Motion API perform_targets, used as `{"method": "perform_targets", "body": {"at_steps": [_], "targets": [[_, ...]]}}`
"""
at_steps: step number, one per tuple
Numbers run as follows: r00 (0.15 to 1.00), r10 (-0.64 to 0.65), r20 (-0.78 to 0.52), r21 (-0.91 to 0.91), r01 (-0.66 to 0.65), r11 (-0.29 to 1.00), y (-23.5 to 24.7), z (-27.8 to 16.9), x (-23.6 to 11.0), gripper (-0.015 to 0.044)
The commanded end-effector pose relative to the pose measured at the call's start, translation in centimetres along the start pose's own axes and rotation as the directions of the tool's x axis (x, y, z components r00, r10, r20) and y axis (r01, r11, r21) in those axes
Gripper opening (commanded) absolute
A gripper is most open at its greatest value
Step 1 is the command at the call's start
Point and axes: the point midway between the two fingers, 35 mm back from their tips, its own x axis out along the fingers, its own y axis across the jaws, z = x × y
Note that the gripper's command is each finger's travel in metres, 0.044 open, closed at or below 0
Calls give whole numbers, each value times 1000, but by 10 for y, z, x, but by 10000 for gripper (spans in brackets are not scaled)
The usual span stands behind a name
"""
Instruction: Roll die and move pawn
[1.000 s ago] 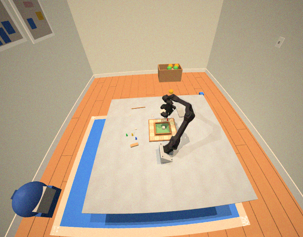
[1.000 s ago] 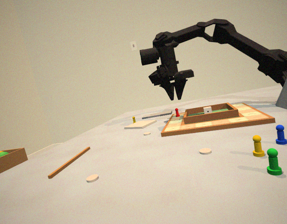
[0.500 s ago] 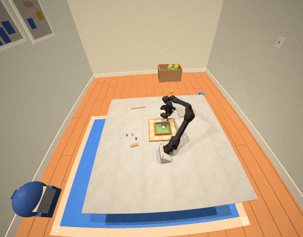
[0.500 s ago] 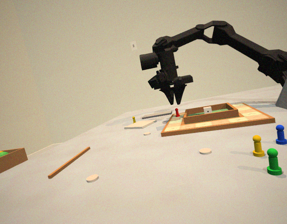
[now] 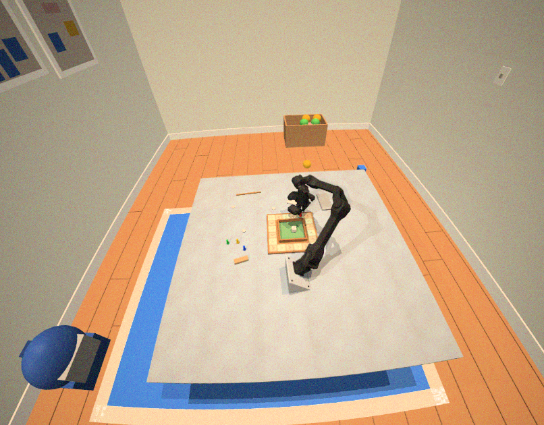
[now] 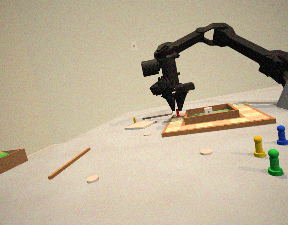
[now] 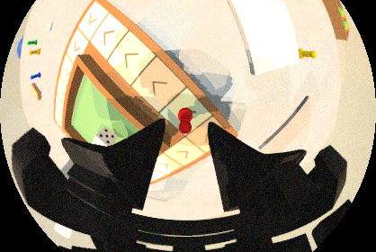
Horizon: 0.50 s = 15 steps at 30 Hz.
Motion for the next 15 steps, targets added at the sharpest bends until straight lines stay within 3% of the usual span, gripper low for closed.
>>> {"method": "perform_targets", "body": {"at_steps": [1,7,13,15], "targets": [[1000,0,-6,-6,0,1000,1,-1,9,200],[1000,-1,-7,-6,1,1000,1,-2,17,200],[1000,-1,-7,-6,1,1000,1,-2,17,43],[1000,-1,-7,-6,1,1000,1,-2,17,29]]}}
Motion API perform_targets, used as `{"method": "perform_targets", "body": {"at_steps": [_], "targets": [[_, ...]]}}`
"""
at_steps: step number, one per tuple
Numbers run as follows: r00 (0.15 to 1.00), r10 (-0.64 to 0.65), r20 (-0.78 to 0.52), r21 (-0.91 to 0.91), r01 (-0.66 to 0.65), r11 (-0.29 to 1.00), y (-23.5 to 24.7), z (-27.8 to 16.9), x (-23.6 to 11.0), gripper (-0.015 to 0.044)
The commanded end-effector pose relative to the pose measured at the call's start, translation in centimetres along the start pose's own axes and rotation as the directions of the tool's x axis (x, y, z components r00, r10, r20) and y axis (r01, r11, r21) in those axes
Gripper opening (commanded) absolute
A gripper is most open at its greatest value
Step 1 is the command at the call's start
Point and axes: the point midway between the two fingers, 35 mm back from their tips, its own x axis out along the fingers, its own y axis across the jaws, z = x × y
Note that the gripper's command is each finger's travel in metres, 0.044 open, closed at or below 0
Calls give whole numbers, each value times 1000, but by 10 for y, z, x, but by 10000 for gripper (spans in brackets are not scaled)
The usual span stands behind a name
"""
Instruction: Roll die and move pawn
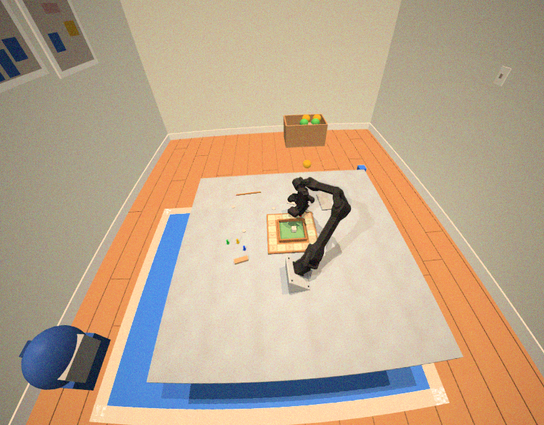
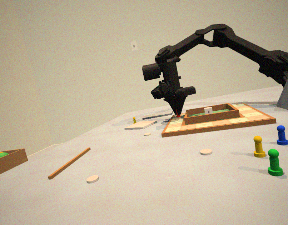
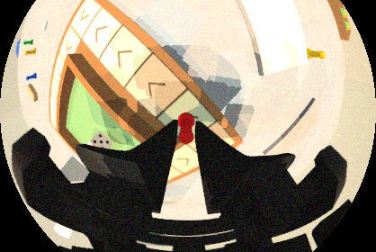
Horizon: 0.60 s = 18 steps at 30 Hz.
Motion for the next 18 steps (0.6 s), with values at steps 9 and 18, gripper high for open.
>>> {"method": "perform_targets", "body": {"at_steps": [9,18], "targets": [[1000,-3,1,-11,3,1000,-1,1,-7,0],[1000,-13,20,-42,14,999,-3,5,-59,0]]}}
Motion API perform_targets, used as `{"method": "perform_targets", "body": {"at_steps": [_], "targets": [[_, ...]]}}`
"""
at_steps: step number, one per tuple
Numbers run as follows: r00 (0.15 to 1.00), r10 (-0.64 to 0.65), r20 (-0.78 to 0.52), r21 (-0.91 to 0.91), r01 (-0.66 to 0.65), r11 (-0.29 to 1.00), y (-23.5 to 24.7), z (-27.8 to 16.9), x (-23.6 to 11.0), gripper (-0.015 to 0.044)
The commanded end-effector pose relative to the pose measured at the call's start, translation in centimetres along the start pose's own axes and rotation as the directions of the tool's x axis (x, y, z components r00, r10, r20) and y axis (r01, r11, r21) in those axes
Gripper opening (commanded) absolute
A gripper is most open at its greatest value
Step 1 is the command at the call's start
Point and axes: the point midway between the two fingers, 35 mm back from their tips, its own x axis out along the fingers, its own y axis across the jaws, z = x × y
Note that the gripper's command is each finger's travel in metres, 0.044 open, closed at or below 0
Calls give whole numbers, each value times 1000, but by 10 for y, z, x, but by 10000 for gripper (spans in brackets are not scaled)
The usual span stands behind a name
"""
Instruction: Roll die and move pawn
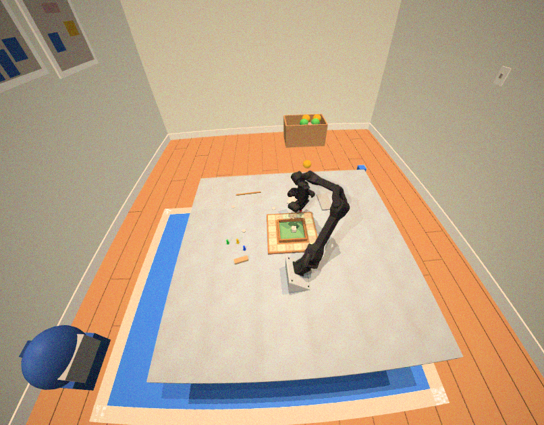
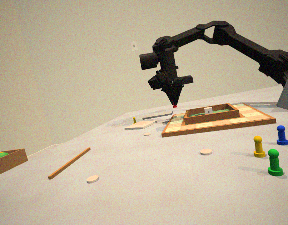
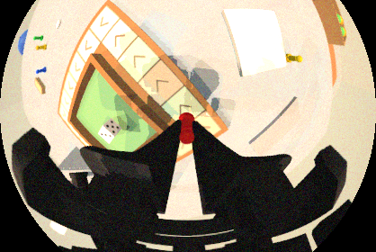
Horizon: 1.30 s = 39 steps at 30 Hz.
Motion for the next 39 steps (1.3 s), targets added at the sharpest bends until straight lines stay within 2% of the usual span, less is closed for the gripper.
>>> {"method": "perform_targets", "body": {"at_steps": [1,11,15,34,39], "targets": [[1000,-2,9,-10,2,1000,0,1,-24,0],[1000,-15,25,-44,16,999,2,-5,-81,0],[1000,-16,26,-47,17,999,2,-6,-85,0],[1000,16,-6,24,-15,1000,91,86,-16,0],[1000,18,-10,30,-17,999,99,91,-9,0]]}}
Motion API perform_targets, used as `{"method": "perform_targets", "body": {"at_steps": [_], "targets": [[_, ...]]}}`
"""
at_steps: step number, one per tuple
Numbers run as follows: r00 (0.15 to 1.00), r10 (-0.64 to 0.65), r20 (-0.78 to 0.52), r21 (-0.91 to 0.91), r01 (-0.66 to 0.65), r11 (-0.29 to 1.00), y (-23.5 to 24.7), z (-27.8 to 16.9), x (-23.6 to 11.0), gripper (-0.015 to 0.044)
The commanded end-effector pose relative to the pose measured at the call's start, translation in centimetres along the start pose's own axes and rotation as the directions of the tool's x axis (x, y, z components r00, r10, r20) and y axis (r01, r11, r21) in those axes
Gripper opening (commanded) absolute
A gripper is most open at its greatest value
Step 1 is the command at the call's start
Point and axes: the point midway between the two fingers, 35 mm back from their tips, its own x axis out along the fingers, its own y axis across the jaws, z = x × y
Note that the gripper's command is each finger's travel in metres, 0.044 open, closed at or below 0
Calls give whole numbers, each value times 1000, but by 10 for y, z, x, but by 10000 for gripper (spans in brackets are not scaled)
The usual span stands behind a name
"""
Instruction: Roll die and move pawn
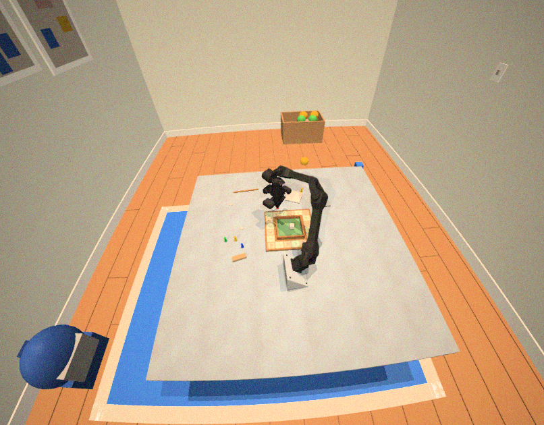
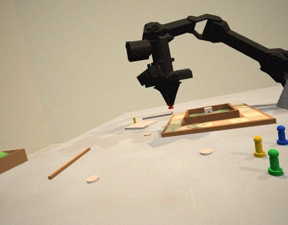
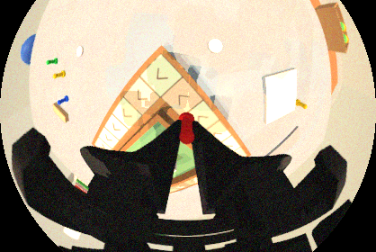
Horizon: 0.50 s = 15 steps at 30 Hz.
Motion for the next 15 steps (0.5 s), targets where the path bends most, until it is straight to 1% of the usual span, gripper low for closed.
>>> {"method": "perform_targets", "body": {"at_steps": [1,5,11,15], "targets": [[1000,5,-6,12,-5,1000,7,4,7,0],[1000,5,-6,12,-5,1000,7,5,14,0],[1000,4,-7,12,-4,1000,7,4,39,0],[1000,4,-7,12,-4,1000,7,4,42,0]]}}
